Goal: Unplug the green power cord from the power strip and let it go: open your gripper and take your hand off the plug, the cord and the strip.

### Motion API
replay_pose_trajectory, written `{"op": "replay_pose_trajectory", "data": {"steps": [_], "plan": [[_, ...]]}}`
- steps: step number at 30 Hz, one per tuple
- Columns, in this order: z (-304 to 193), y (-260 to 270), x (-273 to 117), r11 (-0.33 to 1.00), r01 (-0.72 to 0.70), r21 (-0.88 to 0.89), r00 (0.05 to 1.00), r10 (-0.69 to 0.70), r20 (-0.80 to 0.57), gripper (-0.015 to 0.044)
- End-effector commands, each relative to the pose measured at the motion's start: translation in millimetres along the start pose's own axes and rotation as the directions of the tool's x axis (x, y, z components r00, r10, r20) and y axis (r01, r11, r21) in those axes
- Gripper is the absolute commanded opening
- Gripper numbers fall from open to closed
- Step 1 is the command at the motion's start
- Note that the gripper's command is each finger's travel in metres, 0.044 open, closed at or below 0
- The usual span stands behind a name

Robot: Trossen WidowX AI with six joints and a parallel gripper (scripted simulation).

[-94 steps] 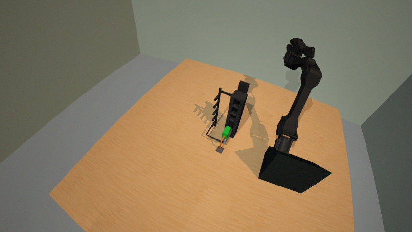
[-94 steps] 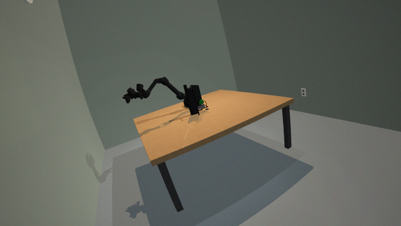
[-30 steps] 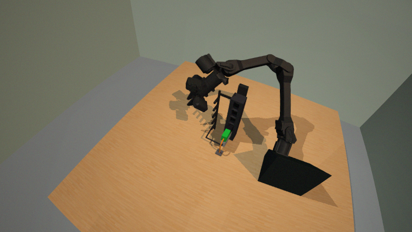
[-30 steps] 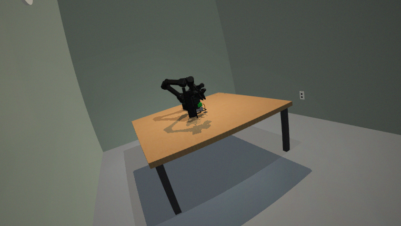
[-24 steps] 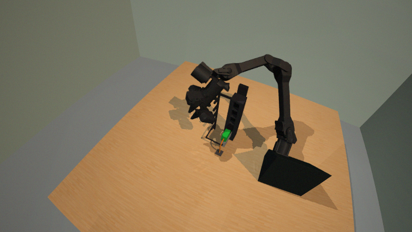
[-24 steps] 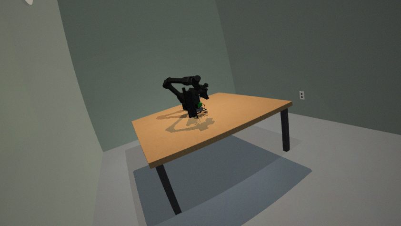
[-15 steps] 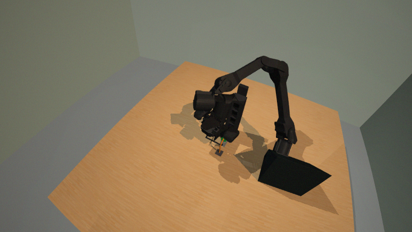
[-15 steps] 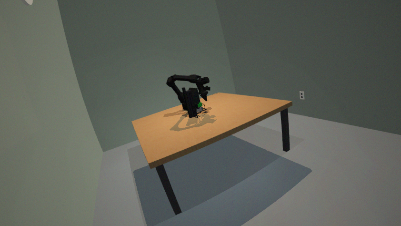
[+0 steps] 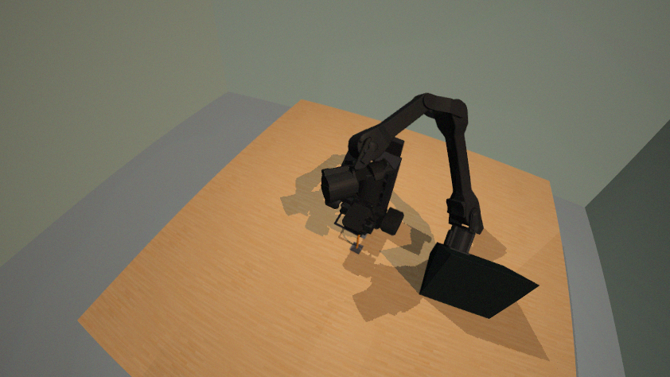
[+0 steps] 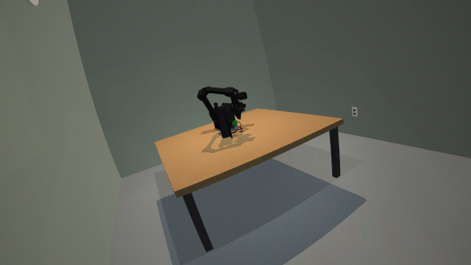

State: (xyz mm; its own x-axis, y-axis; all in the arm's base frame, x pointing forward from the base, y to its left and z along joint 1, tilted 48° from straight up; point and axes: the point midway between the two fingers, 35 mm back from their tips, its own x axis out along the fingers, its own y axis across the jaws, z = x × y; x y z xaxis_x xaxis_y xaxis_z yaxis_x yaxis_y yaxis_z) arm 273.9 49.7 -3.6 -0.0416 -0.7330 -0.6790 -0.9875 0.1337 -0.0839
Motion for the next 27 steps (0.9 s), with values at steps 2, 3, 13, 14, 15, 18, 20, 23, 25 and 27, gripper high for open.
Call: {"op": "replay_pose_trajectory", "data": {"steps": [2, 3, 13, 14, 15, 18, 20, 23, 25, 27], "plan": [[-9, 0, 0, 1.000, -0.001, -0.001, 1.000, 0.001, -0.004, 0.0160], [-10, 0, 0, 1.000, -0.001, -0.001, 1.000, 0.001, -0.004, 0.0160], [-27, 0, 0, 1.000, -0.001, -0.002, 1.000, 0.001, -0.005, 0.0160], [-28, 1, 0, 1.000, -0.001, -0.002, 1.000, 0.001, -0.005, 0.0160], [-30, 1, 0, 1.000, -0.001, -0.002, 1.000, 0.001, -0.005, 0.0160], [-35, 1, 1, 1.000, -0.001, -0.002, 1.000, 0.001, -0.005, 0.0160], [-38, 1, 1, 1.000, -0.001, -0.002, 1.000, 0.001, -0.006, 0.0160], [-39, 1, 1, 1.000, -0.001, -0.002, 1.000, 0.001, -0.006, 0.0160], [-39, 1, 1, 1.000, -0.001, -0.002, 1.000, 0.001, -0.006, 0.0160], [-39, 1, 3, 1.000, -0.001, -0.002, 1.000, 0.001, -0.006, 0.0160]]}}
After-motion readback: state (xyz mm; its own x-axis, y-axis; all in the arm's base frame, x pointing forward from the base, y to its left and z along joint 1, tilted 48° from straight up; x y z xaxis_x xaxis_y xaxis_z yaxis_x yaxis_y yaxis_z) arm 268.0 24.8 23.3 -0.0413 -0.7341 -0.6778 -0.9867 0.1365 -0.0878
